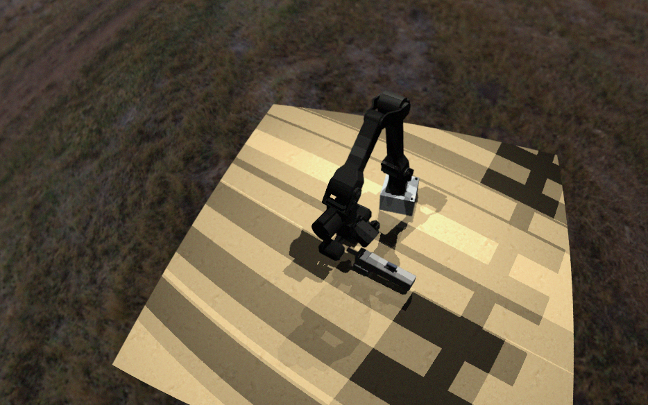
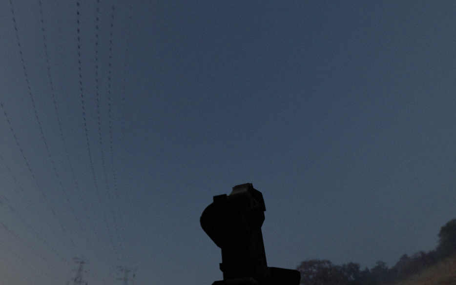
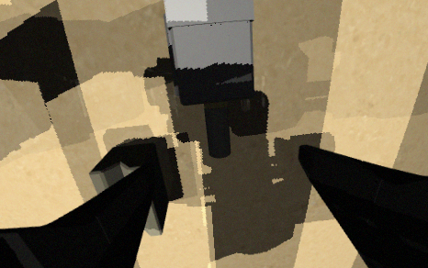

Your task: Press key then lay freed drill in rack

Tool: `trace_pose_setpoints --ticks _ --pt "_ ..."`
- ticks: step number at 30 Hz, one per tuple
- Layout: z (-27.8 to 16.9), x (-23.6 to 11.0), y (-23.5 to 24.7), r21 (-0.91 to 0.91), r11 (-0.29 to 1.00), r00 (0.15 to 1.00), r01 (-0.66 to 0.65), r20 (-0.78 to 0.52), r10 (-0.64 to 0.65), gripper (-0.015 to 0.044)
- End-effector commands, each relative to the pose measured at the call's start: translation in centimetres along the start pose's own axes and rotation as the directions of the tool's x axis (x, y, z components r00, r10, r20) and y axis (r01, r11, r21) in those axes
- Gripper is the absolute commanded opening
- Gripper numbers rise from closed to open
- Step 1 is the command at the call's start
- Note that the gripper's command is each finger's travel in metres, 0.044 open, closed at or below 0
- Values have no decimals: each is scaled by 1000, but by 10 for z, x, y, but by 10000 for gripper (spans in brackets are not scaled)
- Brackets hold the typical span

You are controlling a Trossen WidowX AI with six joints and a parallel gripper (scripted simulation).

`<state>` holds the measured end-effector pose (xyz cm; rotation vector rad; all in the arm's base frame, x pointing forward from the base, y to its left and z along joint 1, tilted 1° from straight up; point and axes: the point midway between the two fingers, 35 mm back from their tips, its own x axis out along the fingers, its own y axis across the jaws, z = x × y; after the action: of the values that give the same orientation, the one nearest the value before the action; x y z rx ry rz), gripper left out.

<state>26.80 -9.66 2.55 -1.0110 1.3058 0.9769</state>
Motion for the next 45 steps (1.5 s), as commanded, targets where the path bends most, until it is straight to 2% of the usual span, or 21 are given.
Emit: trace_pose_setpoints --ticks 1,27,43,45 --pt "2 10 2 4 1000 1000 -9 0 9 440" --pt "11 43 4 4 1000 1000 -9 1 9 440" --pt "11 40 2 0 1000 1000 -5 1 5 20" --pt "11 40 2 0 1000 1000 -5 1 5 7"
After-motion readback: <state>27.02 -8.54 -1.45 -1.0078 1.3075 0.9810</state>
